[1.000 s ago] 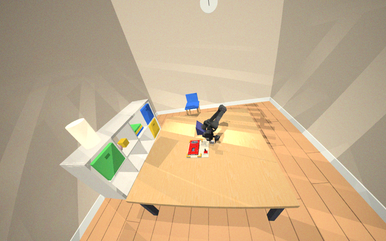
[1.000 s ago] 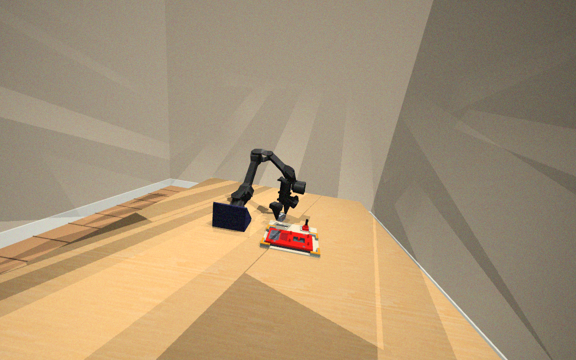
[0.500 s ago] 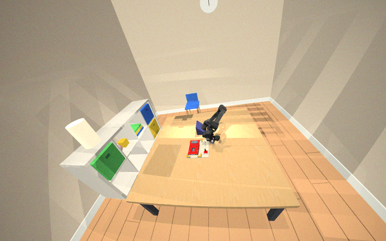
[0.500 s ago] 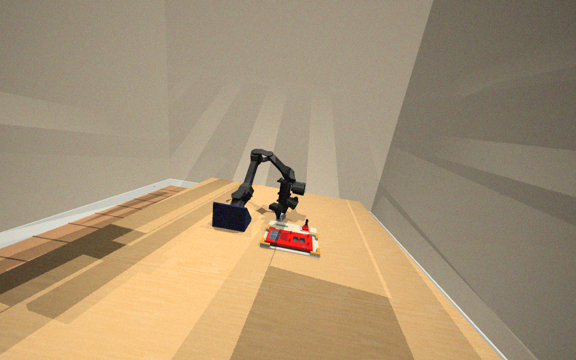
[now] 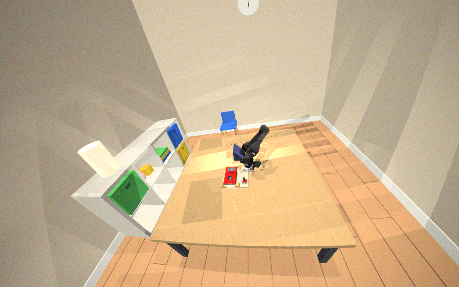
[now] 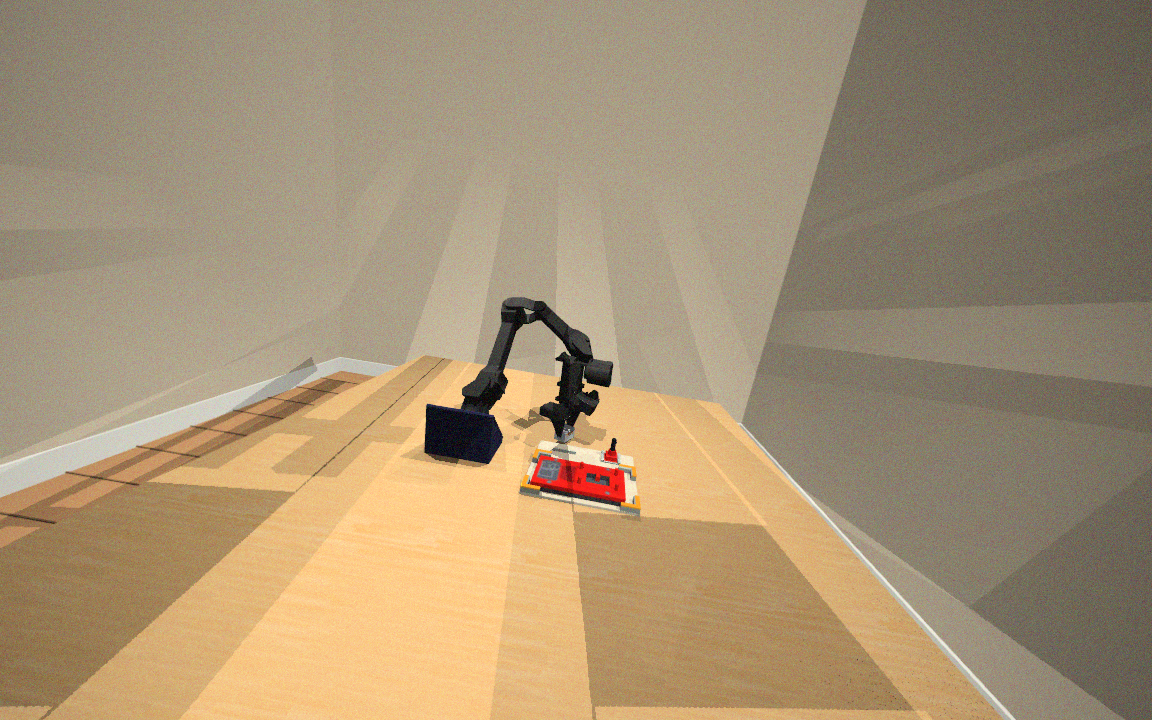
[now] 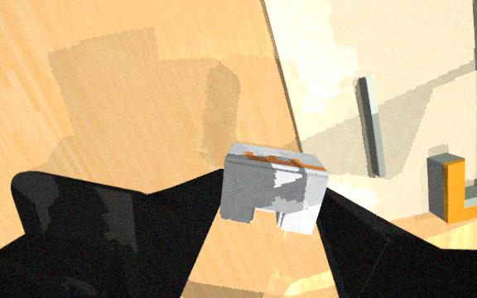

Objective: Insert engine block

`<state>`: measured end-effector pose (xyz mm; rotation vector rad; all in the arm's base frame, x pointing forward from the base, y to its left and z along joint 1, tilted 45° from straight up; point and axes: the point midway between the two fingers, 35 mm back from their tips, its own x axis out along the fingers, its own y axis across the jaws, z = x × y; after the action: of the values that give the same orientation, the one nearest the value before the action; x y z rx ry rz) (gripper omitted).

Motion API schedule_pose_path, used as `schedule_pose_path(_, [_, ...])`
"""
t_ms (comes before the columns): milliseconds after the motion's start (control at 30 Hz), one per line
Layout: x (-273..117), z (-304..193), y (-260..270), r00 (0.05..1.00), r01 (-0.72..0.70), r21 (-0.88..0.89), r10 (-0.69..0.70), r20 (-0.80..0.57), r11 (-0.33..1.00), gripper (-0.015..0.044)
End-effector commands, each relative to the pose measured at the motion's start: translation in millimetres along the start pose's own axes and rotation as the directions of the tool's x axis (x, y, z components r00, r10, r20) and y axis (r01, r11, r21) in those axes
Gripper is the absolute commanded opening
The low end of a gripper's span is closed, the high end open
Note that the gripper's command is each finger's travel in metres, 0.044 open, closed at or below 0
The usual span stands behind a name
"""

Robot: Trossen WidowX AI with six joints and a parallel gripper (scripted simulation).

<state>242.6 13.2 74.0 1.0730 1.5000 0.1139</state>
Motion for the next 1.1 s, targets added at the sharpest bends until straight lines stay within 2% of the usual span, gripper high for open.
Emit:
schedule_pose_path(0, [-9,3,-1,1.000,0.008,0.001,-0.008,0.006,1.000,0.0000])
schedule_pose_path(1067, [-108,7,2,1.000,-0.021,-0.002,0.021,-0.013,1.000,0.0000])
